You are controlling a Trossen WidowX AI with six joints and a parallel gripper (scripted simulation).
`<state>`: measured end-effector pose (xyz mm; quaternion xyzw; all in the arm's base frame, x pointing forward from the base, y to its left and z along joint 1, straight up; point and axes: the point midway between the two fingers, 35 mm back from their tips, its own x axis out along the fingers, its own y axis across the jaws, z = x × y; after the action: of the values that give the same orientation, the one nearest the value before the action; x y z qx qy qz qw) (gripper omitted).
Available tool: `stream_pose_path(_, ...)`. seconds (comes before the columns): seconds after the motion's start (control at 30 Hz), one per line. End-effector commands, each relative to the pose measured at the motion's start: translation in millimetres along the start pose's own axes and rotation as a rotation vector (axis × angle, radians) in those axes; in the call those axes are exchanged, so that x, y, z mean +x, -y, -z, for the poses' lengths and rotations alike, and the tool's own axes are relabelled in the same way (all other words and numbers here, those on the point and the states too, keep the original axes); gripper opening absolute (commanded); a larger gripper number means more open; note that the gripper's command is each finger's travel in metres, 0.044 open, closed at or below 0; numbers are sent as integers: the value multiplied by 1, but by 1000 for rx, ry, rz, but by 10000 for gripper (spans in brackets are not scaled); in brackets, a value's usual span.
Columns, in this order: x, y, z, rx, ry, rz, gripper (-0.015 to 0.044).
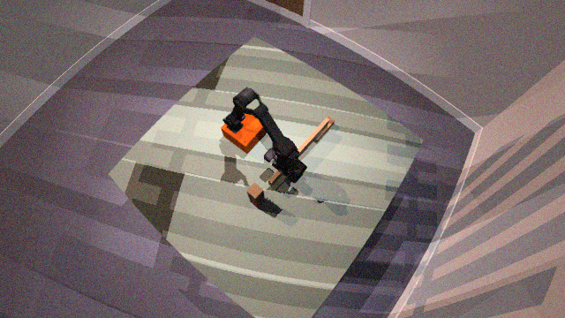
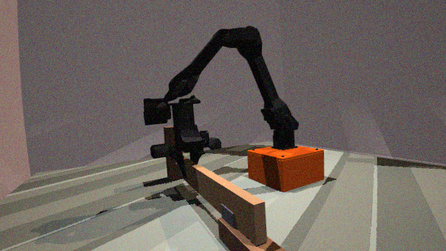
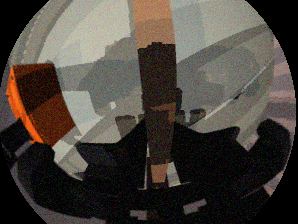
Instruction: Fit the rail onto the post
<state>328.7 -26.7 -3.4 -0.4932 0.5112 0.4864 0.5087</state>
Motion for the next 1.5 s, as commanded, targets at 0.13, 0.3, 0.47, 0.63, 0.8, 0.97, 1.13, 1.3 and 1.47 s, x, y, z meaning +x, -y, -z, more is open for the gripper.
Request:
stream_pose_path(0.13, -10, 4, -1, -1, 5, 21, 0)
stream_pose_path(0.3, -13, 4, -1, -1, 5, 21, 0)
stream_pose_path(0.47, -14, 4, -1, -1, 5, 21, 0)
stream_pose_path(0.63, -11, 4, -1, -1, 5, 21, 0)
stream_pose_path(0.8, -9, 3, -1, -1, 5, 21, 0)
stream_pose_path(0.97, -7, 3, -1, -1, 5, 20, 0)
stream_pose_path(1.13, -7, 2, -1, -1, 5, 20, 0)
stream_pose_path(1.3, -8, 2, -1, -1, 5, 20, 0)
stream_pose_path(1.47, -10, 1, -1, -1, 5, 20, 0)
